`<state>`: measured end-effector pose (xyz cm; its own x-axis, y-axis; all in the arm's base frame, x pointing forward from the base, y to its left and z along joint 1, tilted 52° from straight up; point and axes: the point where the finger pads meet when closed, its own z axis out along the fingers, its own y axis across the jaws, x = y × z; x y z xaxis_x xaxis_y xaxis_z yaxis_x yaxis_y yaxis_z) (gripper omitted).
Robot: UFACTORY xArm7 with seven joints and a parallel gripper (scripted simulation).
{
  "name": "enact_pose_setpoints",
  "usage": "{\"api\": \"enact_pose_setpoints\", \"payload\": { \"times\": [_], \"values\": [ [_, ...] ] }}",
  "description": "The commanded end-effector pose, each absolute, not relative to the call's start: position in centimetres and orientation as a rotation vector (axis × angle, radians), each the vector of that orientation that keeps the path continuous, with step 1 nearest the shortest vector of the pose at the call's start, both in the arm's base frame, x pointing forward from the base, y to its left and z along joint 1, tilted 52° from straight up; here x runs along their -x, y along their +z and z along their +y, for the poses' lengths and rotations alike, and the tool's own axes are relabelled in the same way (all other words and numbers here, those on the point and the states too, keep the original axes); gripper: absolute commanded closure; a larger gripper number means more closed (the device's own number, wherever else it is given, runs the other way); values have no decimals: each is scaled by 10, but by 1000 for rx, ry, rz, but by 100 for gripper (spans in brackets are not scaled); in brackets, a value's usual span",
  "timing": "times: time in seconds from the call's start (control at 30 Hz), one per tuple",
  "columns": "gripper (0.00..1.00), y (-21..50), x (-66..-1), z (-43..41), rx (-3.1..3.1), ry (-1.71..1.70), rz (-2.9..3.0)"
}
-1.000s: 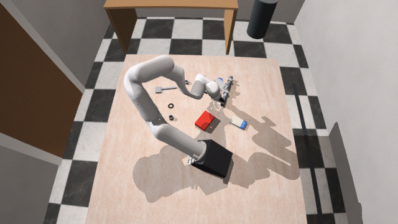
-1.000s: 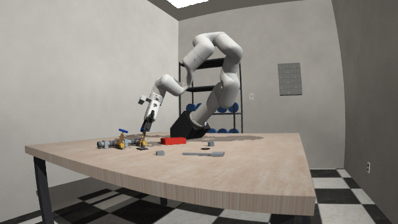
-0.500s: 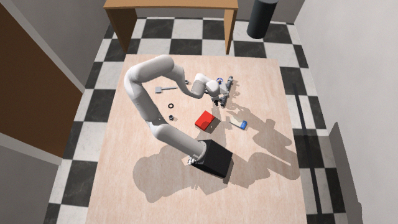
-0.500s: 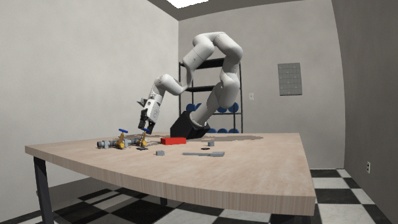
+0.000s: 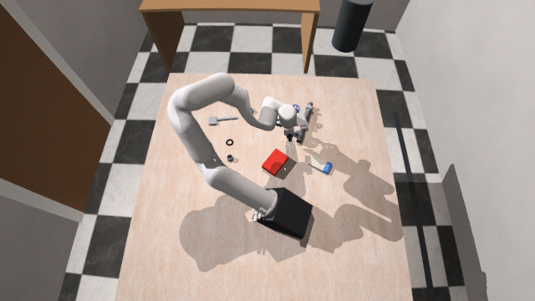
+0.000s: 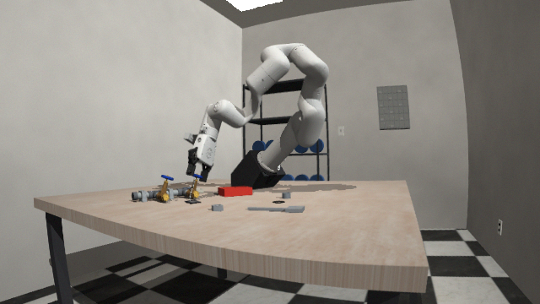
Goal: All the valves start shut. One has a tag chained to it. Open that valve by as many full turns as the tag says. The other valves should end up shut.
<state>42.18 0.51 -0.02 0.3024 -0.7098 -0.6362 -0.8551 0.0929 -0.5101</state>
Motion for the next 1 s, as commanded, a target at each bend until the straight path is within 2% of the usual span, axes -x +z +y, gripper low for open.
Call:
{"api": "enact_pose_setpoints", "payload": {
  "times": [0.0,0.97],
  "values": [
    [0,1,-422,2,1651,193,1448],
    [0,29,-402,-33,1651,193,1447]
  ]
}}
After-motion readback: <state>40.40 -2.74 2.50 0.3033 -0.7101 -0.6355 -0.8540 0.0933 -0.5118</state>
